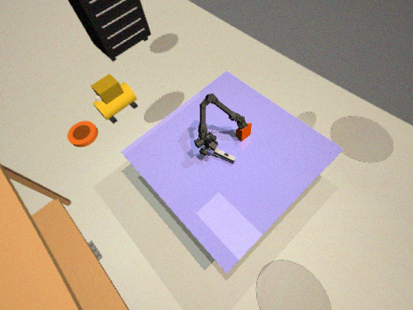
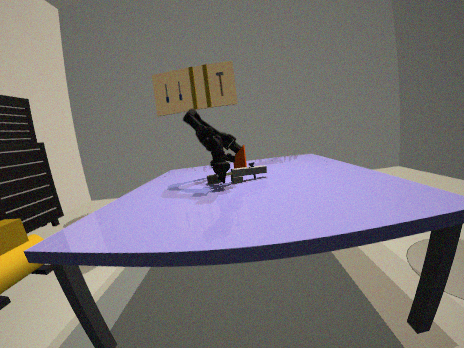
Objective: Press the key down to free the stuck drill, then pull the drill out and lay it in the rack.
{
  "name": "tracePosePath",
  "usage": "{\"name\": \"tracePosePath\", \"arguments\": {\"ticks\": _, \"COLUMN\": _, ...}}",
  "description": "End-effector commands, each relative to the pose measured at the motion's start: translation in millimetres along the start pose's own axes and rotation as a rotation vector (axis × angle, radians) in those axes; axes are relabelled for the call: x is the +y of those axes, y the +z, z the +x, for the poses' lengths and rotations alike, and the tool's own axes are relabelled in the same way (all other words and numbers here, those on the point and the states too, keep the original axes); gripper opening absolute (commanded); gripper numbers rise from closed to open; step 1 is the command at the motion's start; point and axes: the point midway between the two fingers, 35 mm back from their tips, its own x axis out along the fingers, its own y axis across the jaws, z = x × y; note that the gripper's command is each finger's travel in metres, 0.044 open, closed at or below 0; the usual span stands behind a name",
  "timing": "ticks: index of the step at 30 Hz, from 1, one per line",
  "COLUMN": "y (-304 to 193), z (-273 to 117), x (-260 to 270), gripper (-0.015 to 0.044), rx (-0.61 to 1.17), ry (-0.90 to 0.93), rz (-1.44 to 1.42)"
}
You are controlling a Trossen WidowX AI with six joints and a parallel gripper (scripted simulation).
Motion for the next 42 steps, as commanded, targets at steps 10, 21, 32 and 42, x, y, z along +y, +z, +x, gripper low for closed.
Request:
{"name": "tracePosePath", "arguments": {"ticks": 10, "y": 5.2, "z": 3.4, "x": 1.6, "gripper": 0.044, "rx": 0.001, "ry": 0.003, "rz": 0.001}}
{"name": "tracePosePath", "arguments": {"ticks": 21, "y": 3.8, "z": 2.2, "x": 0.5, "gripper": 0.0204, "rx": 0.0, "ry": 0.0, "rz": 0.0}}
{"name": "tracePosePath", "arguments": {"ticks": 32, "y": 3.8, "z": 2.2, "x": 0.5, "gripper": 0.0, "rx": 0.0, "ry": 0.0, "rz": 0.0}}
{"name": "tracePosePath", "arguments": {"ticks": 42, "y": 4.2, "z": -0.1, "x": 2.3, "gripper": 0.0, "rx": 0.001, "ry": 0.003, "rz": 0.001}}
